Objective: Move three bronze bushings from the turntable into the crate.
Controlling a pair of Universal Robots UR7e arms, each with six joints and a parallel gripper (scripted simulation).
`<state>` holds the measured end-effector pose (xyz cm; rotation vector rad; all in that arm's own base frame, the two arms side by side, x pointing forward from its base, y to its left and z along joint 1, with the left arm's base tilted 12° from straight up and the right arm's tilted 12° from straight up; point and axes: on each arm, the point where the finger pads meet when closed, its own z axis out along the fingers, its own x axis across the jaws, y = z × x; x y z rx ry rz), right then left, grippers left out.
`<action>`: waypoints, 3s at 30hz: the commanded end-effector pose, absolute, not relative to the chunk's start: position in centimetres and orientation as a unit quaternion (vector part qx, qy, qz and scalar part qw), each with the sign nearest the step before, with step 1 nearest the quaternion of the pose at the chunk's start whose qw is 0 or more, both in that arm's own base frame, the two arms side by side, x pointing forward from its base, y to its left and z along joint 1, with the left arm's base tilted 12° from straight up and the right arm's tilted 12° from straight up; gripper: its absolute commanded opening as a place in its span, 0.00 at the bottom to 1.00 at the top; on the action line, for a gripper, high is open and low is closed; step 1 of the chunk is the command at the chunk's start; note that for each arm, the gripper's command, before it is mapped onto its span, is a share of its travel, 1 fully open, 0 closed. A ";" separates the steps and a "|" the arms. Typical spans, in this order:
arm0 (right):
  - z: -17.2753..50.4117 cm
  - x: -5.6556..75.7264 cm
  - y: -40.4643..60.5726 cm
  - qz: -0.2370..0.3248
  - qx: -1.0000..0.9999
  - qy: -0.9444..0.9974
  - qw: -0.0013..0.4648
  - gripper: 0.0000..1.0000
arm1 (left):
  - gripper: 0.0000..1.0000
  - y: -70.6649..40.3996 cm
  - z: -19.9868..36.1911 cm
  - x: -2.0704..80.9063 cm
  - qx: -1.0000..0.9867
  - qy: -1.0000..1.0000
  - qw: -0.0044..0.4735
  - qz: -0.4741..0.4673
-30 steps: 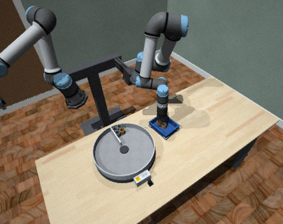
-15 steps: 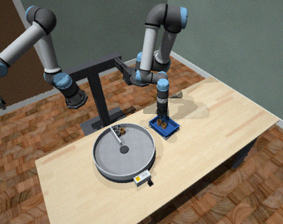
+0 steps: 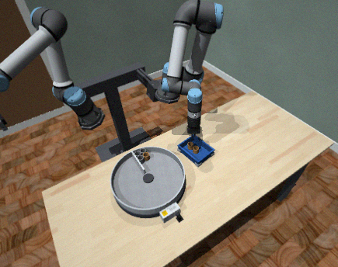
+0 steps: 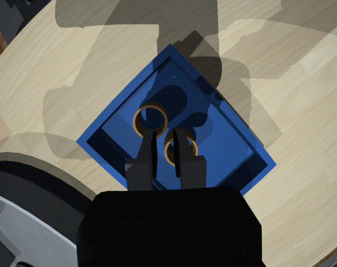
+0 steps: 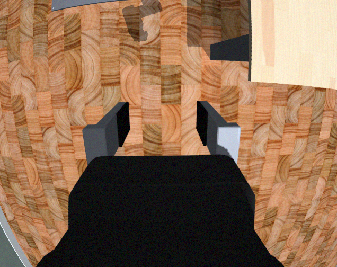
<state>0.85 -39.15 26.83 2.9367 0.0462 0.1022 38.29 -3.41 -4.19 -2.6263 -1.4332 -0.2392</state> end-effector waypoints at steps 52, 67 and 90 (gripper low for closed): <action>26.8 0.8 -39.1 0.035 0.994 0.015 0.101 1.00 | 0.38 -3.5 -3.8 38.2 -0.873 -0.476 0.072 -0.078; 26.8 0.8 -39.1 0.035 0.994 0.015 0.101 1.00 | 0.38 -3.5 -3.8 38.2 -0.873 -0.476 0.072 -0.078; 26.8 0.8 -39.1 0.035 0.994 0.015 0.101 1.00 | 0.36 -16.0 -6.6 36.1 -0.873 -0.476 0.073 -0.077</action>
